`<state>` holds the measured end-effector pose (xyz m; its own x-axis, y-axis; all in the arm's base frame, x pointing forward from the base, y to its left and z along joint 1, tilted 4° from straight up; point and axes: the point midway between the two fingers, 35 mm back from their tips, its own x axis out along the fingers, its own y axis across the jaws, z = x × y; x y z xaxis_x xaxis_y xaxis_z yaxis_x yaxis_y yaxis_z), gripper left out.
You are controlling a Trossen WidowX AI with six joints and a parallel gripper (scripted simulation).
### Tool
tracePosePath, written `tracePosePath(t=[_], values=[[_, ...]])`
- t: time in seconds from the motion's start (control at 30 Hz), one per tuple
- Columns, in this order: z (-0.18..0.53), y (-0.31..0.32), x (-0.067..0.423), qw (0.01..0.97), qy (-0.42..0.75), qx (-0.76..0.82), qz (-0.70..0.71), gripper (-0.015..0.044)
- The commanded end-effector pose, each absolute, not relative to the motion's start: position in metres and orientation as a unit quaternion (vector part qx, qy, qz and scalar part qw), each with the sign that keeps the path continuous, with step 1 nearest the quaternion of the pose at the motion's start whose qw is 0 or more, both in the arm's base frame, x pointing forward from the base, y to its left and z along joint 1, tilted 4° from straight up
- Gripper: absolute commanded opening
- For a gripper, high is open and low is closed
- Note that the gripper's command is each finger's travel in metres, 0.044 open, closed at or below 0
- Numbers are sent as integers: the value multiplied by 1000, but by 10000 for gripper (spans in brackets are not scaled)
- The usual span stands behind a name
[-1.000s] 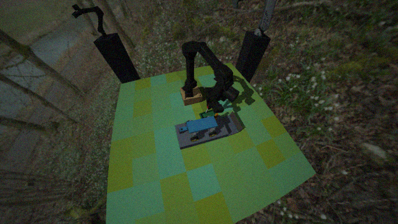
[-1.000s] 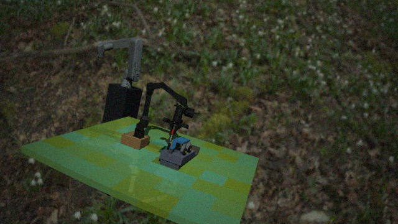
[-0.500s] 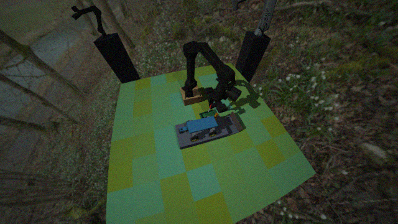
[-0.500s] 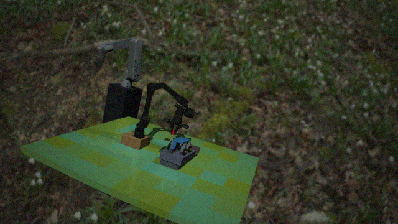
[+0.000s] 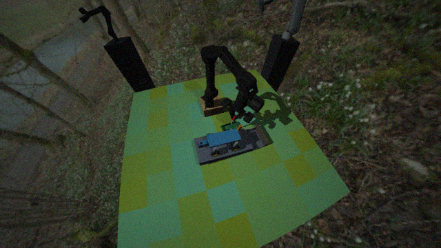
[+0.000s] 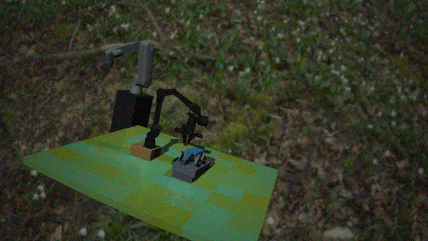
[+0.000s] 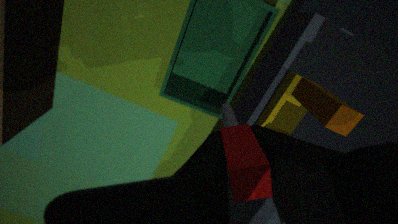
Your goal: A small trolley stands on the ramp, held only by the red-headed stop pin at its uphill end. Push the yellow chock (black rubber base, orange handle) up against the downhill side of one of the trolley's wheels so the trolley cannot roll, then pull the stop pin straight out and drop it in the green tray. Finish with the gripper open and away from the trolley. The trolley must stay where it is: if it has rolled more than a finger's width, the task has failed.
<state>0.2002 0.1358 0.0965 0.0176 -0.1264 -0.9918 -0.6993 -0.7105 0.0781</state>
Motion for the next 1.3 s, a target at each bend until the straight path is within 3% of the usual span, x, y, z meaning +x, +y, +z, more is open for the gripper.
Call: tracePosePath(t=[0.0,0.87,1.27], values=[[99,135,200,193,250,-687,654,0],[99,131,202,-39,-70,-699,711,0],[93,130,197,-50,-86,-697,710,0]])
